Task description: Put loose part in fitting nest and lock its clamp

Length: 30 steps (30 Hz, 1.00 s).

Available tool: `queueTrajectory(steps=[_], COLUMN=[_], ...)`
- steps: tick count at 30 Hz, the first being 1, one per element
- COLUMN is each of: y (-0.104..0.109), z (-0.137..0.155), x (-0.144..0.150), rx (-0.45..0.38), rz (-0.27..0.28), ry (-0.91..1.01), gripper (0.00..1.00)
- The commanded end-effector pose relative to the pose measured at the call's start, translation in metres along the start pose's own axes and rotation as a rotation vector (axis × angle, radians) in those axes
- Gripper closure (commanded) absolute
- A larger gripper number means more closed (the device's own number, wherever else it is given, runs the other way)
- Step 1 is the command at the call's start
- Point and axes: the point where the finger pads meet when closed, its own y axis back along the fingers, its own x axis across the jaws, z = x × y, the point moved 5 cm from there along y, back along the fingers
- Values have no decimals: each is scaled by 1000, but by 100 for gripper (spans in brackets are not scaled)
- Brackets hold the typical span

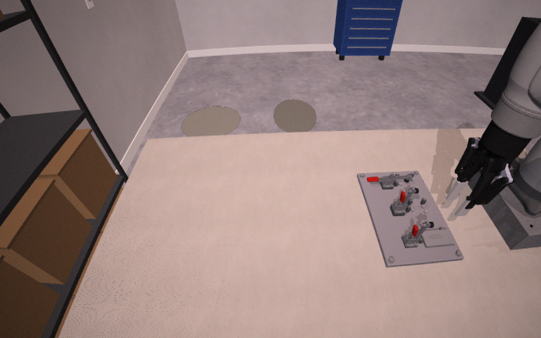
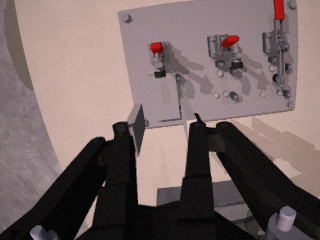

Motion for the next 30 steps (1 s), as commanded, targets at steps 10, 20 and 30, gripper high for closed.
queueTrajectory(steps=[10, 20, 30], y=[0, 0, -1], z=[-44, -66, -68], x=[0, 0, 0], rx=[0, 0, 0], rz=[0, 0, 0], ry=[0, 0, 0], gripper=[65, 65, 65])
